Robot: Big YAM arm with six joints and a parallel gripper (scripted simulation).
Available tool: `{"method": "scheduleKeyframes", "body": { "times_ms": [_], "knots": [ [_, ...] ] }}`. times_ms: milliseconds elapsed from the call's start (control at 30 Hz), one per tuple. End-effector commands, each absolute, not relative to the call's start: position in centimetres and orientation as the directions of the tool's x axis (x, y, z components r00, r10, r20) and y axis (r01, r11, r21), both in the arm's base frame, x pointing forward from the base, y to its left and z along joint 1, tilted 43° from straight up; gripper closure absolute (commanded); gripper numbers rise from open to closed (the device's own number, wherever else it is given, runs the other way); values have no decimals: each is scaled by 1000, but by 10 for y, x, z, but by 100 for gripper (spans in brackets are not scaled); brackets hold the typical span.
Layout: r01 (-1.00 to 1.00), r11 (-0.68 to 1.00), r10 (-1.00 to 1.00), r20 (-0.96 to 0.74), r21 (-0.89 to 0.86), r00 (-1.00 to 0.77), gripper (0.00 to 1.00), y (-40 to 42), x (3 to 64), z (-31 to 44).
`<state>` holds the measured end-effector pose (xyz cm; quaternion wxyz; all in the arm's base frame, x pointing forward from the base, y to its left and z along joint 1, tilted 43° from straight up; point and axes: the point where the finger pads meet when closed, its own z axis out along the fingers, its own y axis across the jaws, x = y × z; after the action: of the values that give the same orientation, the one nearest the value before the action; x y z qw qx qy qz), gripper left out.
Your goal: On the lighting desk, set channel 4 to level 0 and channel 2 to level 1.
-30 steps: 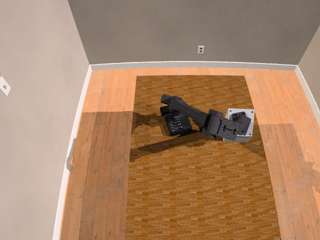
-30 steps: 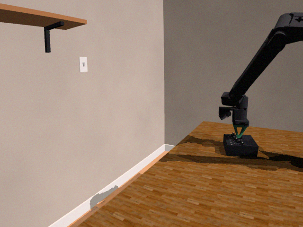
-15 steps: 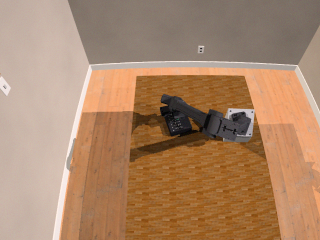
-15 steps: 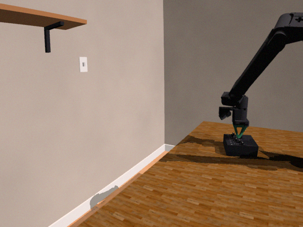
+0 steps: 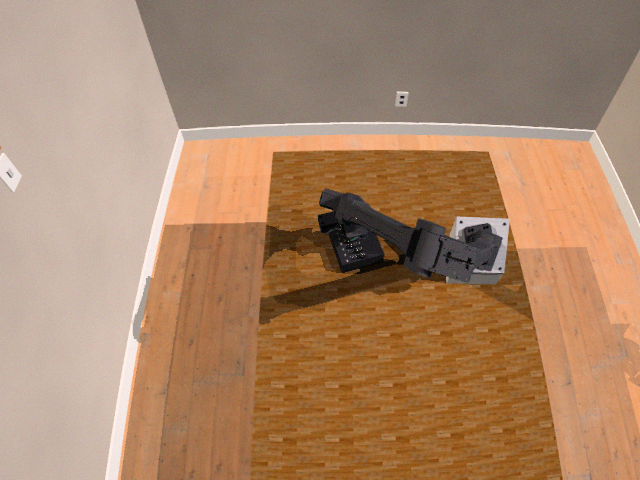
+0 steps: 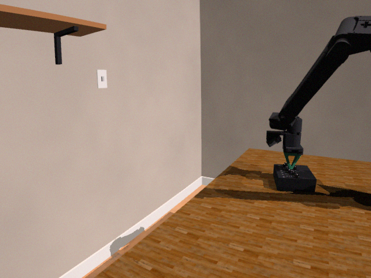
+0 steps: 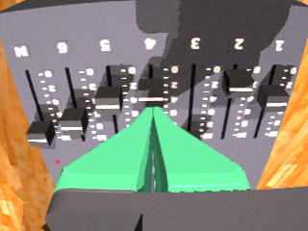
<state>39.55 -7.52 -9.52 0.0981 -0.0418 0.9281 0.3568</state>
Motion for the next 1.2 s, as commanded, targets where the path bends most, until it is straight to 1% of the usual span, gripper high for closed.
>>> {"method": "scheduleKeyframes", "body": {
  "times_ms": [0,1167],
  "knots": [
    [-176,744,-22,-240,644,-971,100,-77,421,-91],
    [-181,745,-25,-245,642,-969,100,-77,430,-89]
  ]
}}
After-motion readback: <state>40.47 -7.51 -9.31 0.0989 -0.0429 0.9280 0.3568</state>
